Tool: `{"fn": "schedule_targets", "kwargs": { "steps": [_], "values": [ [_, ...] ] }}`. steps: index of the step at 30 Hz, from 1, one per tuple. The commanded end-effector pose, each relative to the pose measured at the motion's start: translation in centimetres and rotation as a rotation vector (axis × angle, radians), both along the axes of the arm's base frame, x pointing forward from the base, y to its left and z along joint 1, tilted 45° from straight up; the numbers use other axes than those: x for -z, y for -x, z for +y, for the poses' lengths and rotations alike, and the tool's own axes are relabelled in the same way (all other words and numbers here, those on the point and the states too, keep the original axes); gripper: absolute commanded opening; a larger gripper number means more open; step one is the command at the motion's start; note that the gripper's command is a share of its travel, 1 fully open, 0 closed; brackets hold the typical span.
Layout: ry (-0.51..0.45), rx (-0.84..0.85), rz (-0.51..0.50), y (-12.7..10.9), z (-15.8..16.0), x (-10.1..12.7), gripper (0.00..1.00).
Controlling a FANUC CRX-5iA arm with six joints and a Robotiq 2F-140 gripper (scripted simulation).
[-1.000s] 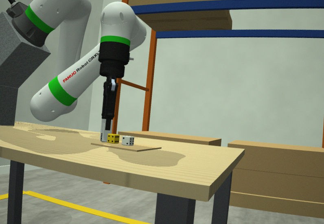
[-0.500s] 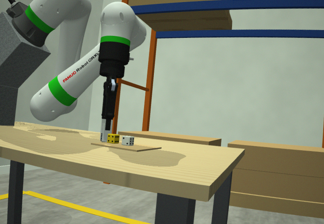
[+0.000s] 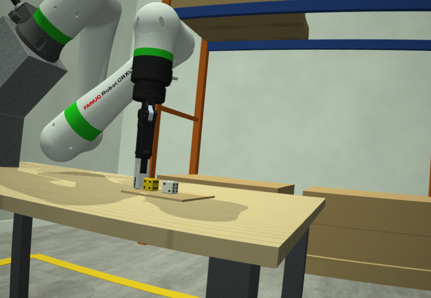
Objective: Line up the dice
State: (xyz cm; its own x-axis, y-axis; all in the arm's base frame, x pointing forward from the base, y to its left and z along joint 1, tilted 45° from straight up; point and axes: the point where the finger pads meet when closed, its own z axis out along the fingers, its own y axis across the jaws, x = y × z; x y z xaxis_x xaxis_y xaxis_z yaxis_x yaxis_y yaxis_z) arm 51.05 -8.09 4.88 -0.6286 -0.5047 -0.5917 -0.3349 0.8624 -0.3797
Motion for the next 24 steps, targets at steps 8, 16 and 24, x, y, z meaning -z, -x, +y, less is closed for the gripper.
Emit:
{"fn": "schedule_targets", "kwargs": {
  "steps": [8,16,24],
  "values": [
    [0.000,0.000,0.000,0.01,0.00,-0.01,0.13],
    [0.000,0.000,0.000,0.01,0.00,-0.01,0.13],
    [0.000,0.000,0.000,0.01,0.00,-0.01,0.13]
  ]
}}
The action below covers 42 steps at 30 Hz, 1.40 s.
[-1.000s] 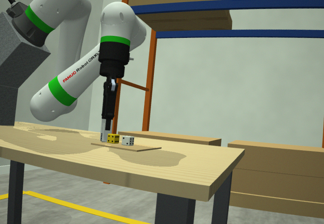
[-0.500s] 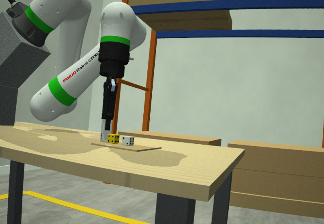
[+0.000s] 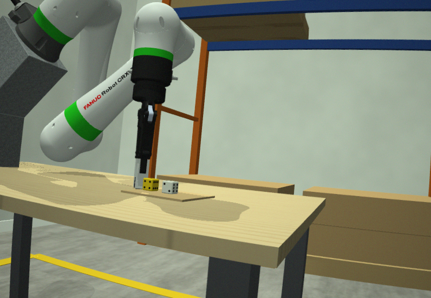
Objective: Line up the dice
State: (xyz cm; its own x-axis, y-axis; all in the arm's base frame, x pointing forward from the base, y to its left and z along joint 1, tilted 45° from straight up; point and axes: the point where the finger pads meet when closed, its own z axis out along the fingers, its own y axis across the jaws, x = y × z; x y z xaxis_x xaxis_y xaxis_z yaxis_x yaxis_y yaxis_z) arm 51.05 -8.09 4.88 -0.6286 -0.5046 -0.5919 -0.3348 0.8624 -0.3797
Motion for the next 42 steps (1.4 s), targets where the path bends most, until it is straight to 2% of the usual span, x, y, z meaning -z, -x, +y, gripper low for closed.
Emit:
{"fn": "schedule_targets", "kwargs": {
  "steps": [1,16,22,34,42],
  "values": [
    [0.000,0.000,0.000,0.0,0.0,0.0,0.13],
    [0.000,0.000,0.000,0.0,0.0,0.0,0.13],
    [0.000,0.000,0.000,0.8,0.1,-0.9,0.13],
    [0.000,0.000,0.000,6.4,0.4,-6.4,0.13],
    [0.000,0.000,0.000,7.0,0.4,-7.1,0.13]
  ]
}}
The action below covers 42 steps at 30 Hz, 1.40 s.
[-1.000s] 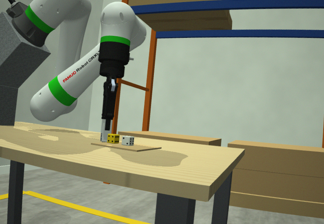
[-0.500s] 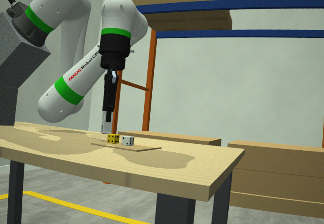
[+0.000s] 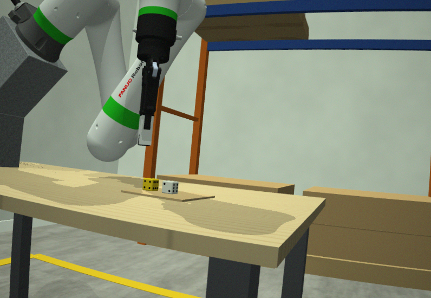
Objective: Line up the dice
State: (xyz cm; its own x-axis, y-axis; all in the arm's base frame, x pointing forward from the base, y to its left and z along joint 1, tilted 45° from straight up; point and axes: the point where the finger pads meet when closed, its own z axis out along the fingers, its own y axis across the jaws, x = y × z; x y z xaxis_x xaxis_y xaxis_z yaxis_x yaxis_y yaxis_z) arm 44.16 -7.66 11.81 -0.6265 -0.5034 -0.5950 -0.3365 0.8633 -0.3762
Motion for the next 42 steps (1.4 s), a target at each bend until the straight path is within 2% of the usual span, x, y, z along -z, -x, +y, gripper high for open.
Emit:
{"fn": "schedule_targets", "kwargs": {
  "steps": [1,7,8,10,14,15,27,42],
  "values": [
    [0.005,0.002,0.001,0.1,0.0,-0.2,0.13],
    [0.008,-0.001,0.001,0.1,-0.1,-0.3,0.13],
    [0.031,-0.022,0.002,-0.4,-0.3,-0.7,0.13],
    [0.138,-0.126,0.005,-2.4,-1.5,-2.7,0.13],
    [0.171,-0.158,0.007,-3.0,-1.9,-3.3,0.13],
    [0.241,-0.227,0.010,-4.3,-2.7,-4.6,0.13],
    [0.531,-0.528,0.029,-8.9,-6.9,-10.0,0.13],
    [0.556,-0.555,0.031,-9.2,-7.3,-10.5,0.13]
  ]
}}
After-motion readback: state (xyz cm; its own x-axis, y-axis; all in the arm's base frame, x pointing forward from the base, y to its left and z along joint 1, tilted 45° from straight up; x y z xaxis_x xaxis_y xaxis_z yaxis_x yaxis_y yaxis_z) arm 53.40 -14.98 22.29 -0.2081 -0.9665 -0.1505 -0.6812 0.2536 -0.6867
